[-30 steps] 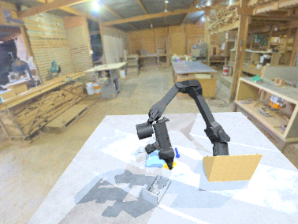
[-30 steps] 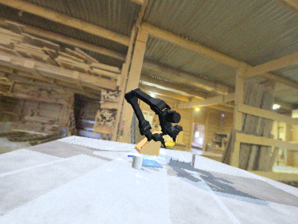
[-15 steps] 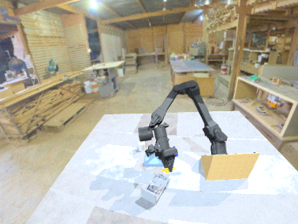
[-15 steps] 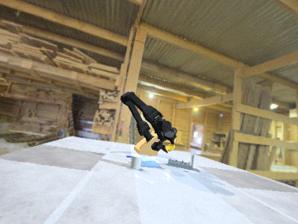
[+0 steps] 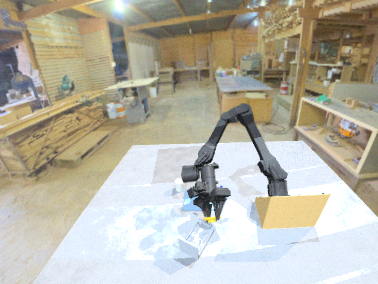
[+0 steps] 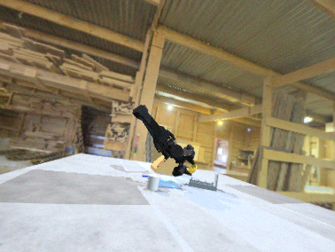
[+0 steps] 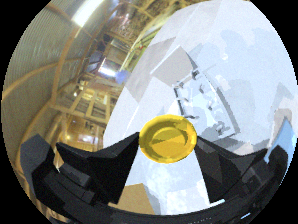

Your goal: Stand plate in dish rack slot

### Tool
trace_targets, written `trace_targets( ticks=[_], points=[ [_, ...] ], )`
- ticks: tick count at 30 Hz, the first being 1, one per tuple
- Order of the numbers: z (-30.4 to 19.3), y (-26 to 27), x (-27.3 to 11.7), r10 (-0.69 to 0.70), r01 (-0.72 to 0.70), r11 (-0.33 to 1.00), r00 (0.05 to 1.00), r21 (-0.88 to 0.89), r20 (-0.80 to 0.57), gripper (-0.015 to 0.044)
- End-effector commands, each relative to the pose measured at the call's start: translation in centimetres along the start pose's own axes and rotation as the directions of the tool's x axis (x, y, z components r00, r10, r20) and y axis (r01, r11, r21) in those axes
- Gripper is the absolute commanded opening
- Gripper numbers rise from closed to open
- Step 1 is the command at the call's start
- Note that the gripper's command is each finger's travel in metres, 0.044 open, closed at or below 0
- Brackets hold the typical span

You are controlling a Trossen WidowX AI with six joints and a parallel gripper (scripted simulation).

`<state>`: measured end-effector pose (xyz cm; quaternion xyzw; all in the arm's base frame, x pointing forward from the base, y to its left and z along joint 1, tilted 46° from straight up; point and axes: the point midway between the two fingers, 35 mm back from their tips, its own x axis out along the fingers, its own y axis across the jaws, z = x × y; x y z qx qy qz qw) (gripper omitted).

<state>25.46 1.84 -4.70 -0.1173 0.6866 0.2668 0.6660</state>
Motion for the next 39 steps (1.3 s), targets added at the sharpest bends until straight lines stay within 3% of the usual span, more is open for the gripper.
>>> trace_targets(
  ticks=[1,16,28,39],
  points=[
    [0.0,-0.2,-0.1,0.025,-0.019,0.996,0.997,-0.086,0.072,0.0],
    [-0.5,-1.5,-0.2,0.08,0.052,0.917,0.947,-0.394,0.312,0.0],
    [-1.0,-2.4,-0.9,0.085,0.253,0.779,0.864,-0.574,0.496,0.0],
    [-1.6,-2.9,-1.7,0.07,0.439,0.635,0.787,-0.635,0.614,0.0]
  ],
)
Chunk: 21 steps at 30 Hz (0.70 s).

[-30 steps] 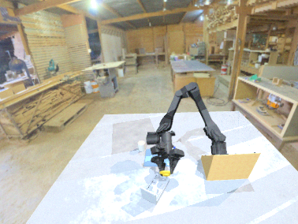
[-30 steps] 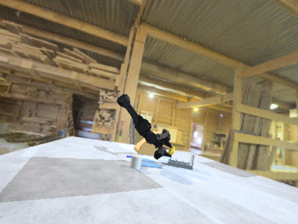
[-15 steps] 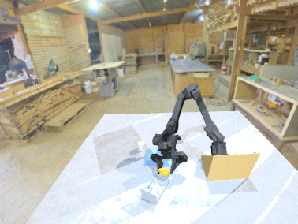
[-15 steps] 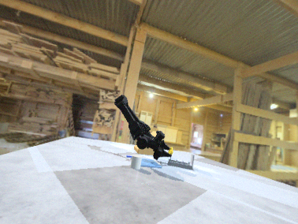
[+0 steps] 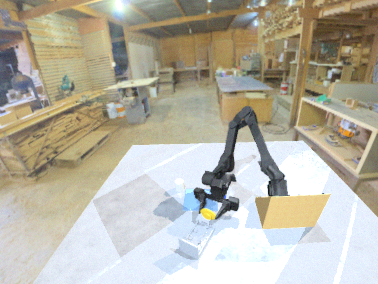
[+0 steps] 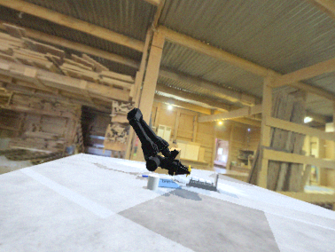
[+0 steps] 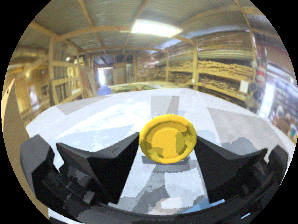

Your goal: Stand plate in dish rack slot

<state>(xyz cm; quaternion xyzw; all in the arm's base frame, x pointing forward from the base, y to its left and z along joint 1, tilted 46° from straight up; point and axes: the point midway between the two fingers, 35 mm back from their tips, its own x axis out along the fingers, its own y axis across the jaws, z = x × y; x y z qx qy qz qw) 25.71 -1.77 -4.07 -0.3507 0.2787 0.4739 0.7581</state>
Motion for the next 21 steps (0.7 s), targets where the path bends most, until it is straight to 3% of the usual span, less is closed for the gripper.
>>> trace_targets(
  ticks=[1,21],
  points=[
    [0.2,-0.1,-0.3,-0.025,0.026,0.999,0.999,-0.047,0.02,0.0],
    [0.6,-0.1,1.6,-0.021,0.021,0.999,1.0,-0.04,0.014,0.0]
  ],
)
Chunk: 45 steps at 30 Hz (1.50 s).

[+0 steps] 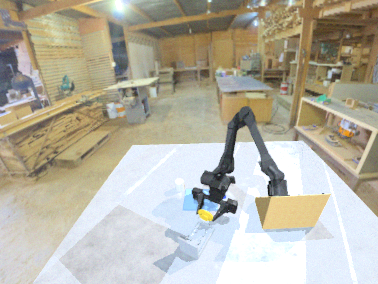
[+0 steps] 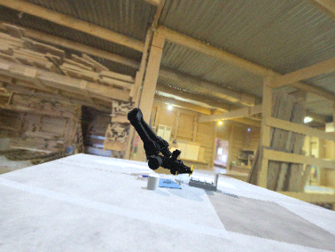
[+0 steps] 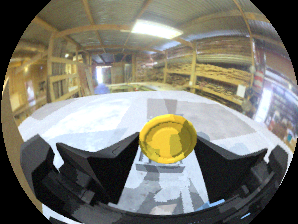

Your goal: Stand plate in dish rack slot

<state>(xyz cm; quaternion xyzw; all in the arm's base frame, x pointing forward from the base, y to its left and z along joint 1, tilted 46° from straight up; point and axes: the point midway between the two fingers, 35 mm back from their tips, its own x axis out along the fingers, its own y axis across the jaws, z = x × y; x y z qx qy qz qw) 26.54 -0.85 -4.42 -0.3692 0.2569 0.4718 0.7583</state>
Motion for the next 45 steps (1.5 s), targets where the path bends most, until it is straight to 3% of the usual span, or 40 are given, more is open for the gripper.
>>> trace_targets(
  ticks=[1,44,45],
  points=[
    [0.0,0.2,0.8,0.006,-0.006,1.0,1.0,0.004,0.0,0.0],
    [-1.3,0.3,3.3,-0.019,0.019,1.0,1.0,-0.017,-0.005,0.0],
    [-1.4,0.4,3.3,-0.017,0.017,1.0,1.0,-0.018,-0.004,0.0026]
  ],
)
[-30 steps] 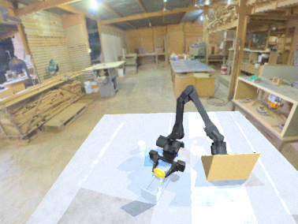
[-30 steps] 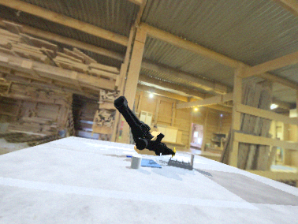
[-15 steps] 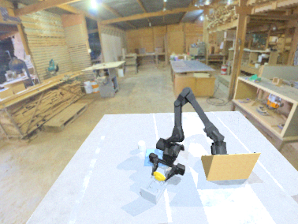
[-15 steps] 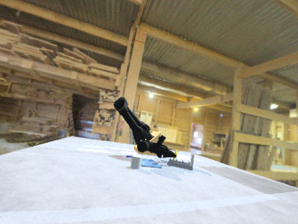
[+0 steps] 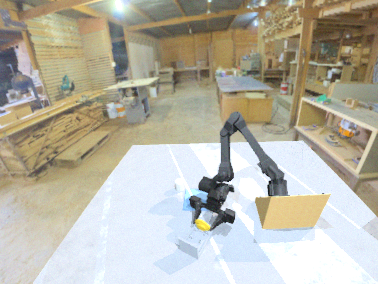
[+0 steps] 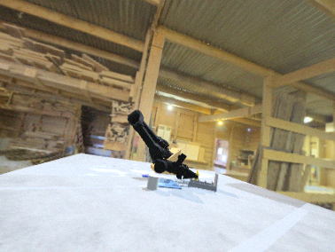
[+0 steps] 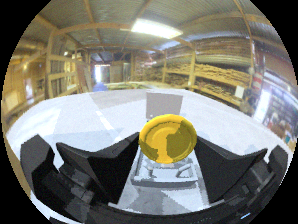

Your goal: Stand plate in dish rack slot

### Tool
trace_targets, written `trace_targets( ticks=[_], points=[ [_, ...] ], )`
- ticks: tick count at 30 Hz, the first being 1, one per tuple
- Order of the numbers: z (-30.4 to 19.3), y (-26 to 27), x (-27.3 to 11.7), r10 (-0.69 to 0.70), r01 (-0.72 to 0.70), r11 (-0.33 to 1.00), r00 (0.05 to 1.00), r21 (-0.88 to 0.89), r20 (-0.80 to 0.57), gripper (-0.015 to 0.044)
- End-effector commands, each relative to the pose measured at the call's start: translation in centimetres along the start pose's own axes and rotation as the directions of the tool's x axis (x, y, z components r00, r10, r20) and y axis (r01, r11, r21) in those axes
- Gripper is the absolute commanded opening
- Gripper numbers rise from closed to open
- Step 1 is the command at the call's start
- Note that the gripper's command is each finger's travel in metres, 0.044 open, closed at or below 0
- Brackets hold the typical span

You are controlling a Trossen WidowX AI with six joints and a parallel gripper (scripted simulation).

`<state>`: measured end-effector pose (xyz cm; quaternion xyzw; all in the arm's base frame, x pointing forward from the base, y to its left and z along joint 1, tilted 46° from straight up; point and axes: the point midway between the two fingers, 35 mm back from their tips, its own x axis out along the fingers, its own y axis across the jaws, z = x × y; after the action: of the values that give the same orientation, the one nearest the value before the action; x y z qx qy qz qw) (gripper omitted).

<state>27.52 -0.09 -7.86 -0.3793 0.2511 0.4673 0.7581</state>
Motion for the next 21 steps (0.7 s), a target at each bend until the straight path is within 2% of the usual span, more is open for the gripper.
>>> trace_targets(
  ticks=[1,14,21],
  points=[
    [0.0,0.0,0.0,0.0,0.0,1.0,1.0,0.0,0.0,0.0053],
    [0.0,0.0,0.0,0.0,0.0,1.0,1.0,0.0,0.0,0.0394],
    [0.0,0.0,0.0,0.0,0.0,1.0,1.0,0.0,0.0,0.04]
  ],
)
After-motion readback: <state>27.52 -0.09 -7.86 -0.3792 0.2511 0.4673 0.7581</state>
